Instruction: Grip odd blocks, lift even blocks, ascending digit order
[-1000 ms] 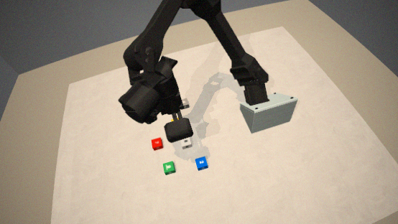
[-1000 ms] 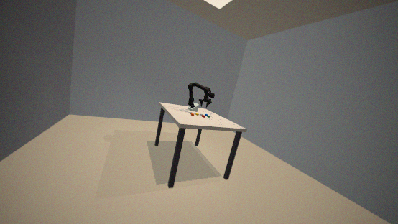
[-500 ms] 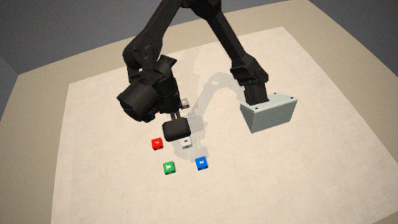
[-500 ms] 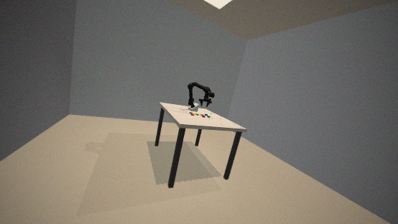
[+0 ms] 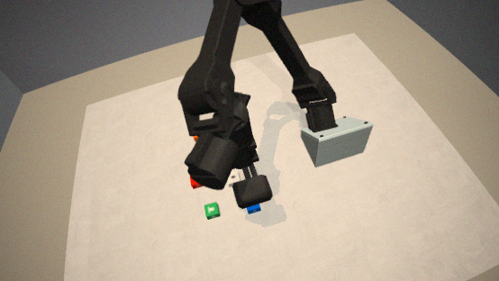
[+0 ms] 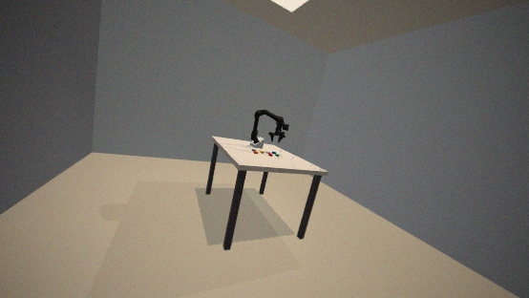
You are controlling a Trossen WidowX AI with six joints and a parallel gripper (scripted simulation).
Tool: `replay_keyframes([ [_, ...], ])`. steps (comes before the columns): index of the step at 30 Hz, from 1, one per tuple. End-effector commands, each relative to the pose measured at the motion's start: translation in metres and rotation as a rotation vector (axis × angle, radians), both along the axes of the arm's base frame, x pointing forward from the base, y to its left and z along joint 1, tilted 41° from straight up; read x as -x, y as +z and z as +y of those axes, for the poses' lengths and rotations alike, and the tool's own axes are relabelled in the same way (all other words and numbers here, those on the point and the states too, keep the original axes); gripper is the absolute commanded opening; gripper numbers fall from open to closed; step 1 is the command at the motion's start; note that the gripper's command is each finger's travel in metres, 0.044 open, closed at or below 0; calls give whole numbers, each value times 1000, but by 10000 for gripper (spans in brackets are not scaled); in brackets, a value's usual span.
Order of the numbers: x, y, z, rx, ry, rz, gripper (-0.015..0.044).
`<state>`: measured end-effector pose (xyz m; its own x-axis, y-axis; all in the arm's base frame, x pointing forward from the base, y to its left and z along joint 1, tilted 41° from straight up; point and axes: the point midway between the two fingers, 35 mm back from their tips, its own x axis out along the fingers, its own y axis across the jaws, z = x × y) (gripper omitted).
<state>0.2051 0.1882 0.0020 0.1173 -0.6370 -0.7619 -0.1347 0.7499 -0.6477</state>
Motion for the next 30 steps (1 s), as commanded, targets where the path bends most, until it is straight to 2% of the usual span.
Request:
replay_keyframes([
  [1, -2, 1, 1, -12, -20, -13, 400],
  [18, -3, 1, 1, -12, -20, -13, 400],
  [27, -92, 1, 19, -14, -19, -18, 400],
  [30, -99, 1, 19, -13, -20, -19, 400],
])
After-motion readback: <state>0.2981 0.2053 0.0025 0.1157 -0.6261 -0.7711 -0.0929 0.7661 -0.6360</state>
